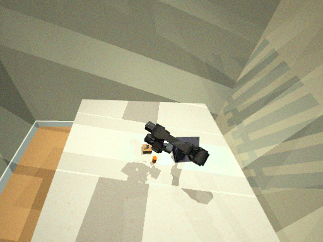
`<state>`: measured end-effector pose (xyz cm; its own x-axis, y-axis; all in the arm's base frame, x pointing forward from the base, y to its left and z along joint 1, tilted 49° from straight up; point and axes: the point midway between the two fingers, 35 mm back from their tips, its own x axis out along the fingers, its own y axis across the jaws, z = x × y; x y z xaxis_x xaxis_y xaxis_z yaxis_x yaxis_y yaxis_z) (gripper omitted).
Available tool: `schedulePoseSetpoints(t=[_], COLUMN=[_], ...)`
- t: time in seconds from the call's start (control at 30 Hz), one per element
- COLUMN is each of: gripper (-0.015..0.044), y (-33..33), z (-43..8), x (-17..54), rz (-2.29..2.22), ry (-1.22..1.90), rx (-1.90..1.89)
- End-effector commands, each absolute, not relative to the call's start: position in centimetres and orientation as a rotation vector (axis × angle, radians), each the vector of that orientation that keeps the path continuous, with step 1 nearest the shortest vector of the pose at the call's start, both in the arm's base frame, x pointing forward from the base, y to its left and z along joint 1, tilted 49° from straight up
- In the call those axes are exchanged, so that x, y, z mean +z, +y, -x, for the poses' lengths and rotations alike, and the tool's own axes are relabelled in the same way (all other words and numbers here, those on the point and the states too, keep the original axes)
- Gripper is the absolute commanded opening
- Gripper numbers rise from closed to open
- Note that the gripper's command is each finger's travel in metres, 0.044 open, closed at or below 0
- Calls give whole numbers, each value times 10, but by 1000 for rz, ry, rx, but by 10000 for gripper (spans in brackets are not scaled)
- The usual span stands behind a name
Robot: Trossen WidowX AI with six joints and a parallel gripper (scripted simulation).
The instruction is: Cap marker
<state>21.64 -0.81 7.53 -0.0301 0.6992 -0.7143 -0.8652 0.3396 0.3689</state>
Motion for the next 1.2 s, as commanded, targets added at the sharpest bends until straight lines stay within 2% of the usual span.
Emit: schedulePoseSetpoints(t=[0.0, 1.17], gripper=[251, 251], y=[3, 61], z=[-222, -224], x=[80, 34], rz=[208, 209], ry=[900, 899], rx=[1327, 1326])
